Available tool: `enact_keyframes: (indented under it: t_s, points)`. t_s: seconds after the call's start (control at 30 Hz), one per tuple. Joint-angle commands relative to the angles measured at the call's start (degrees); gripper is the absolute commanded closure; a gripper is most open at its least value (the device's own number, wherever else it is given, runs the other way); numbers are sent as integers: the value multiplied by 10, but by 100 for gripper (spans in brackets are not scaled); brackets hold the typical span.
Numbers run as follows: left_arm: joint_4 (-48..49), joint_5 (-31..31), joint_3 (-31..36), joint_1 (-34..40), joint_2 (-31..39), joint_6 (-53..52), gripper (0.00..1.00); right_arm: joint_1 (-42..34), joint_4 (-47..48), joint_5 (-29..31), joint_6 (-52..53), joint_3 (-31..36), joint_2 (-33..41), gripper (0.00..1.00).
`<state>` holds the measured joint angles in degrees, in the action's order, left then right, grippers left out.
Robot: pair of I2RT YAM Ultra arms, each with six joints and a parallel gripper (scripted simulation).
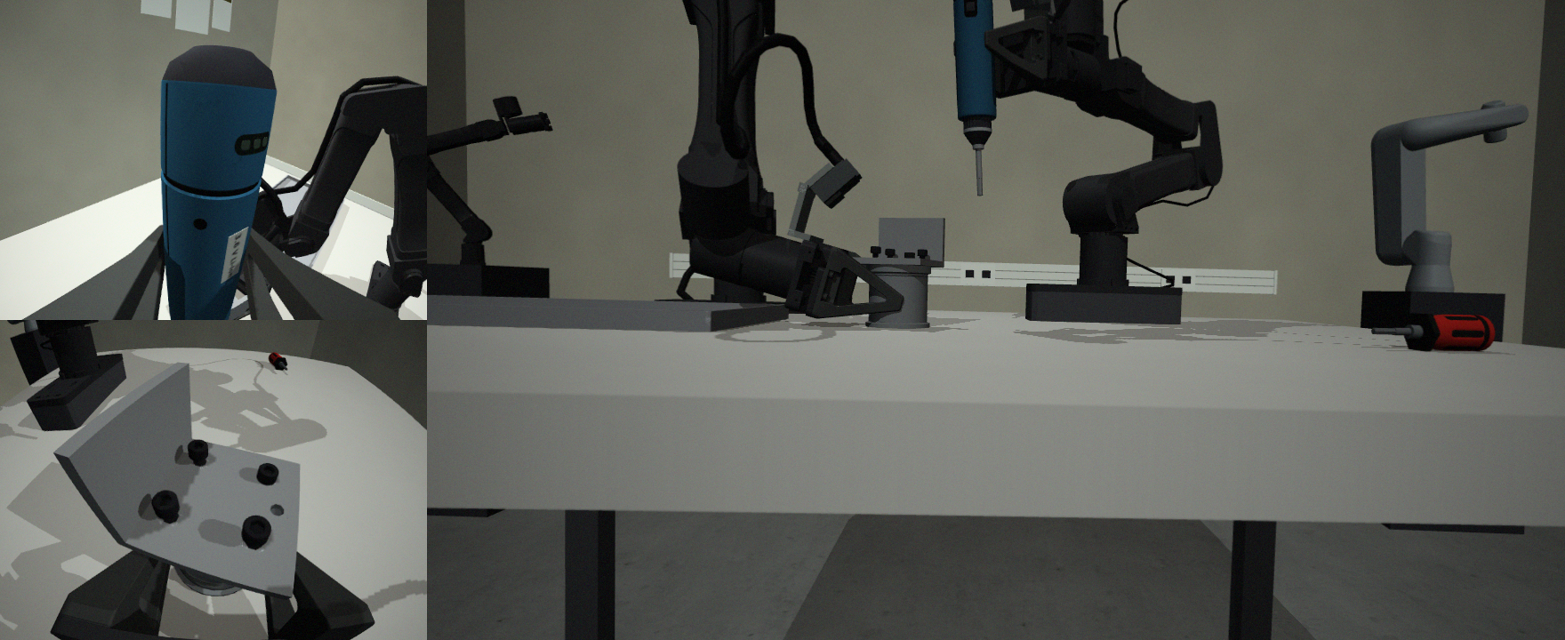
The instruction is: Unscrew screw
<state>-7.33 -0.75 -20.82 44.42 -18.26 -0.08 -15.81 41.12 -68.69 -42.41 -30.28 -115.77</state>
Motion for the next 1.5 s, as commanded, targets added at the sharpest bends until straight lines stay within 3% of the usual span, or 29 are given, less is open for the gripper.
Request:
enact_keyframes:
  t_s: [0.0, 0.77, 1.47]
  points:
    - [60, -5, -39, 8, 4, -4, 58, -2, 1, -4, -1, -1, 3, 41]
    - [79, -5, -48, 9, -10, -4, 58, -2, 1, -4, -1, -1, 3, 41]
    - [142, 2, -48, 7, -73, -3, 58, -2, 1, -4, -1, -1, 3, 41]
